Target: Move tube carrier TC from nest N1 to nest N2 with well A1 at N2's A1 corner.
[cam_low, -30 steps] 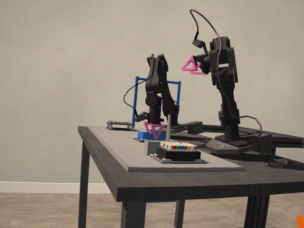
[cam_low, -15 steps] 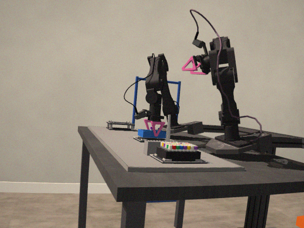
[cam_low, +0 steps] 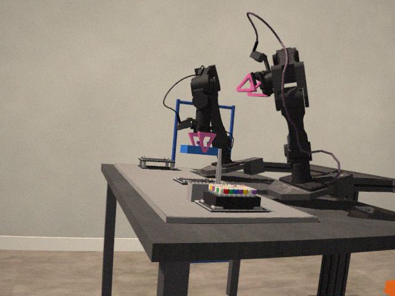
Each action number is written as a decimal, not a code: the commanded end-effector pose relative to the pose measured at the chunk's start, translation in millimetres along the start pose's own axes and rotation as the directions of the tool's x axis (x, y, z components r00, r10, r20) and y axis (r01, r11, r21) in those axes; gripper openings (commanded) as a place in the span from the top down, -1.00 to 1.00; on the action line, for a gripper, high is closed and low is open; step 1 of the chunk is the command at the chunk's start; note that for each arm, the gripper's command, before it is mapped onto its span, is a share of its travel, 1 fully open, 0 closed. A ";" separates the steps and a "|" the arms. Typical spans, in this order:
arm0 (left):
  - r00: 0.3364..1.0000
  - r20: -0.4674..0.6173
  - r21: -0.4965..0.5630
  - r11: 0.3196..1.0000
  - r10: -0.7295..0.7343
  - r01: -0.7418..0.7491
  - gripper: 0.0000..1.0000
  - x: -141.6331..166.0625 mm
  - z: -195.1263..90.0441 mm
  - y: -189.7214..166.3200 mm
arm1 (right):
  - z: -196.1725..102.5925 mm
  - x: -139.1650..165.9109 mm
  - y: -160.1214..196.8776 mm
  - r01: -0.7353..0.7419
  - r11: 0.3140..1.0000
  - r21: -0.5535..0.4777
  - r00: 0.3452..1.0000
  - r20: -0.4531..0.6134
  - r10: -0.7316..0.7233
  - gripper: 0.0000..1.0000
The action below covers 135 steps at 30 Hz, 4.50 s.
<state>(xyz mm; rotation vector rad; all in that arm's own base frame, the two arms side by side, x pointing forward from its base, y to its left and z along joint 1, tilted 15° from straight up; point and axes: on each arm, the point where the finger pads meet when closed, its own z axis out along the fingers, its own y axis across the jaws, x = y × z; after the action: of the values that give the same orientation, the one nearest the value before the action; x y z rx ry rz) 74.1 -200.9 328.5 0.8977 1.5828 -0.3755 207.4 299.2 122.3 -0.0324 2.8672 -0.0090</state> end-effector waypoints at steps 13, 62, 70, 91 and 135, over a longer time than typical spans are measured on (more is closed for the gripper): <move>0.994 0.095 0.117 0.993 -0.046 0.034 -1.00 -29.4 21.2 -28.8 | -5.2 -8.4 -96.9 0.091 0.996 -0.003 0.996 -0.008 -0.091 -0.68; 0.949 0.314 0.251 0.963 0.017 -0.101 -1.00 -28.2 335.4 -166.2 | 2.6 -47.8 -463.4 0.022 0.999 0.024 1.000 -0.008 -0.022 -0.68; 0.948 0.318 0.250 0.963 0.015 -0.100 -1.00 -30.5 334.3 -165.5 | 2.8 -48.0 -481.4 -0.003 0.999 0.046 1.000 -0.020 0.004 -0.68; 0.954 0.301 0.258 0.961 0.016 -0.098 -1.00 -24.5 333.5 -166.9 | 15.3 -54.6 -483.1 -0.005 0.998 0.059 1.000 0.018 0.004 -0.68; 0.954 0.301 0.258 0.961 0.016 -0.098 -1.00 -24.5 333.5 -166.9 | 34.6 -57.2 -481.0 -0.008 0.998 0.058 0.999 0.032 0.006 -1.00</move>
<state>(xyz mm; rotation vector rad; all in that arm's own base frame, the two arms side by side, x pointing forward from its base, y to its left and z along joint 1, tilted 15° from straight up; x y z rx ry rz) 186.6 -540.8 213.4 1.0623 1.2834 -0.6370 276.5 -180.7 90.0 -0.0128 2.8832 -0.0639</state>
